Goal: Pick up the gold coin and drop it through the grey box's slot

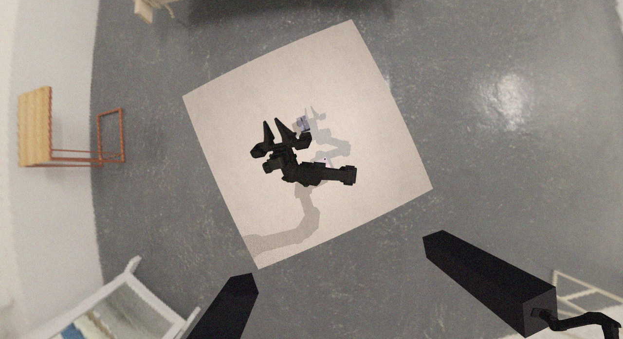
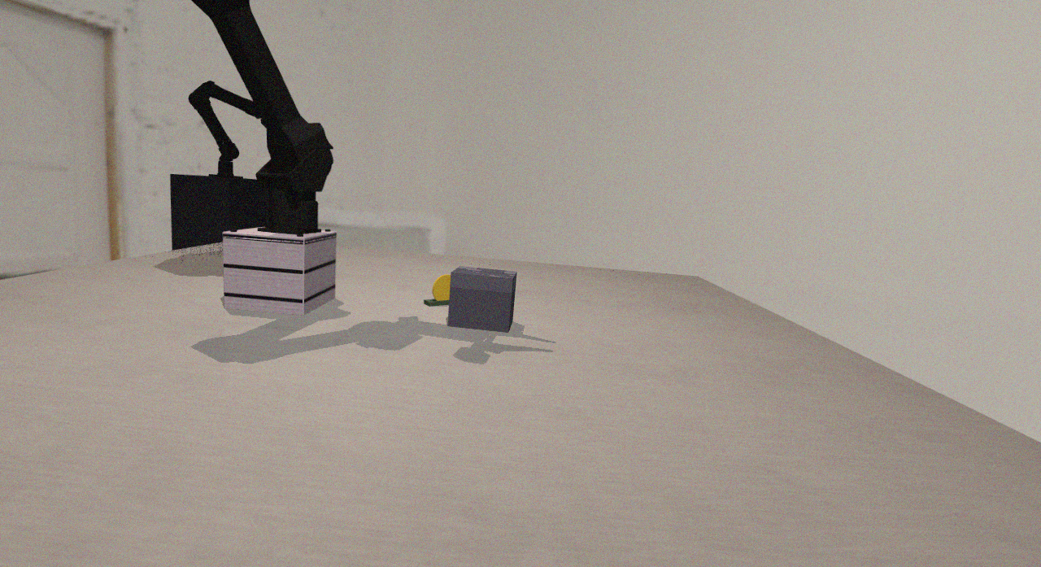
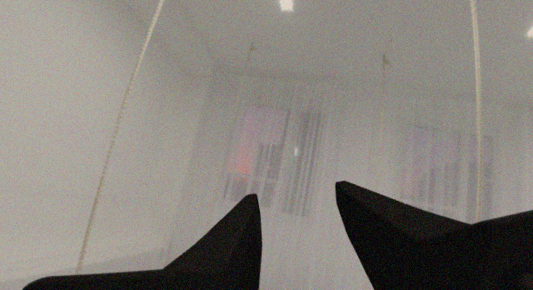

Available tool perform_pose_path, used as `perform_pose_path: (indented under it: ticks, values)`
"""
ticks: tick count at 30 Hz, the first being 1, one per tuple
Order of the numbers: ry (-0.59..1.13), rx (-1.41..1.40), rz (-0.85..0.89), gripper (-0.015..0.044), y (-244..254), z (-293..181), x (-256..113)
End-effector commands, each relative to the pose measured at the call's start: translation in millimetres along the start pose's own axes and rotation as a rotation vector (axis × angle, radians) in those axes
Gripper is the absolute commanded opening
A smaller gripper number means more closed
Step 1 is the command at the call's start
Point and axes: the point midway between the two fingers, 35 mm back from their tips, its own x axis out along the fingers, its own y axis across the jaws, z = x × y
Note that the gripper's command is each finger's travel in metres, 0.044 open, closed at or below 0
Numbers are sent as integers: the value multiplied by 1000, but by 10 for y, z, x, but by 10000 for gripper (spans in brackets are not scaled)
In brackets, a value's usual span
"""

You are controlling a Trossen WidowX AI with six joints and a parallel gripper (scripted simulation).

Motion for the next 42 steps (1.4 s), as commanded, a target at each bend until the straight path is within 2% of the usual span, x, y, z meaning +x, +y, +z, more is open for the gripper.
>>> perform_pose_path:
  ticks: [1, 13, 21, 27, 34, 38, 42]
  values:
    - [11, -119, 94, 161, 490, -216, 80]
    - [200, -373, 405, 161, 1623, -1416, 187]
    - [474, -465, 679, 161, 2175, -2627, -107]
    - [757, -483, 864, 161, 2348, -3539, -565]
    - [1158, -430, 1031, 161, 2293, -4398, -1304]
    - [1461, -337, 1093, 161, 2144, -4768, -1860]
    - [1730, -236, 1111, 161, 1983, -4936, -2336]
